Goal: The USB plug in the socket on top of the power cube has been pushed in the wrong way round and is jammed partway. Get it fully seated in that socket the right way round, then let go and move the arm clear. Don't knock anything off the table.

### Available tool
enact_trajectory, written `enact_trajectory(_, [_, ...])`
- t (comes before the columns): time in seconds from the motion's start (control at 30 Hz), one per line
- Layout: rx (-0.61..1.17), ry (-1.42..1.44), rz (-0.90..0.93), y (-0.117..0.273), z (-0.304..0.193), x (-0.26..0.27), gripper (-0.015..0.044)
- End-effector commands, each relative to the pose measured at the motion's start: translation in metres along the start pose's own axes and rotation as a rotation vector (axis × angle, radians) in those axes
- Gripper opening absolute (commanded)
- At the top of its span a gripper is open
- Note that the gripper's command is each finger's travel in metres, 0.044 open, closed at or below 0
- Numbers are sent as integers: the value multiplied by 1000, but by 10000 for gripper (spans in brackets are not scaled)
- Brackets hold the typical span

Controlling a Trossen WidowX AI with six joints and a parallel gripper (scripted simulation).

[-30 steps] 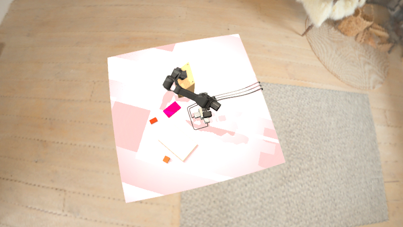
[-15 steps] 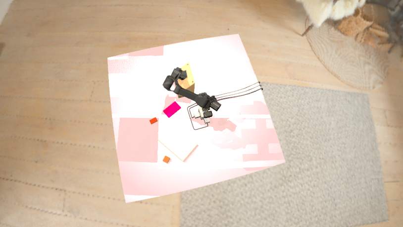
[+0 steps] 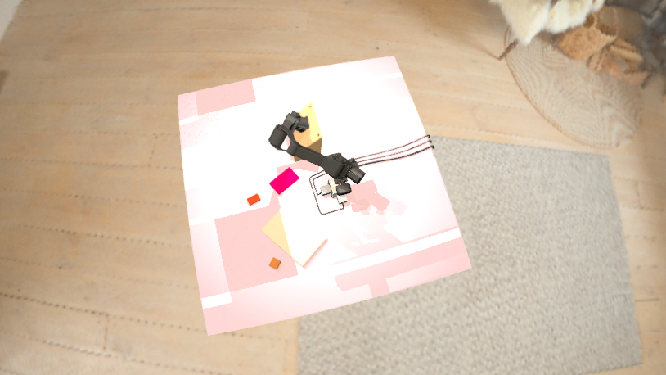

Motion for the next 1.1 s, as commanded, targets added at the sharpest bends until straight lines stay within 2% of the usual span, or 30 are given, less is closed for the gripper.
enact_trajectory(0.0, [-7,7,1,-1,0,1,0])
enact_trajectory(1.07, [-35,26,-6,-5,0,1,0])
Point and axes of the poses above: the point midway between the two fingers, 35 mm back from their tips, its own y axis back along the fingers, its own x axis across the jaws, z = x × y, the point moved 7 cm from there along y, back along the fingers, and after that the axes turned 15 degrees about y, right-handed, at the moved point
